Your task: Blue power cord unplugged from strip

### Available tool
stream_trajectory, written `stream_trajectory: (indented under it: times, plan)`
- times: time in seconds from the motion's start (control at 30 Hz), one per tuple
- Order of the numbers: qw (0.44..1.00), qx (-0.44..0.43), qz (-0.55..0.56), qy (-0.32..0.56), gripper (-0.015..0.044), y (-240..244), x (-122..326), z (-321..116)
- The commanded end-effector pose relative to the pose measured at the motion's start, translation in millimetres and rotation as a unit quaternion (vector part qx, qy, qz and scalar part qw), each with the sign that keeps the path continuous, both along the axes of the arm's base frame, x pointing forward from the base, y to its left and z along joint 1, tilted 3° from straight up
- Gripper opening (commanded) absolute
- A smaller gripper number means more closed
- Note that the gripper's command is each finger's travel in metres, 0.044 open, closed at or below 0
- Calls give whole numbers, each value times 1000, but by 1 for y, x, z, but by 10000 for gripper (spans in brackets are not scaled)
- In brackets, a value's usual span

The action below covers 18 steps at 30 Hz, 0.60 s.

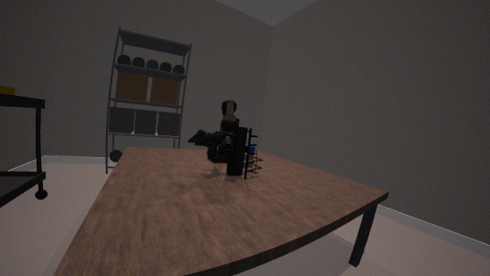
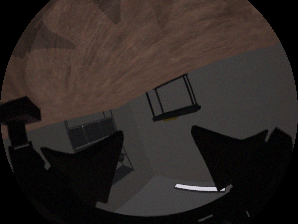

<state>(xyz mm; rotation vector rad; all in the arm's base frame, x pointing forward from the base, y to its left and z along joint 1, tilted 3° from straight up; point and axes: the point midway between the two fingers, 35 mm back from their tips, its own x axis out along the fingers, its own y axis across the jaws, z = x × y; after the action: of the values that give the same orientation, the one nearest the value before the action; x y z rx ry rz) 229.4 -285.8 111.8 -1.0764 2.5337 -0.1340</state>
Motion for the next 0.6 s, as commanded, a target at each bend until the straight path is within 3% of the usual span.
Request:
stream_trajectory:
  times: [0.0, 0.27, 0.57]
  plan:
    - [1000, -1, -1, -1, 374, 0, 0, 0]
    - [996, -39, -48, -69, 164, -9, -15, 14]
    - [971, -84, -97, -200, 160, -6, -14, 11]
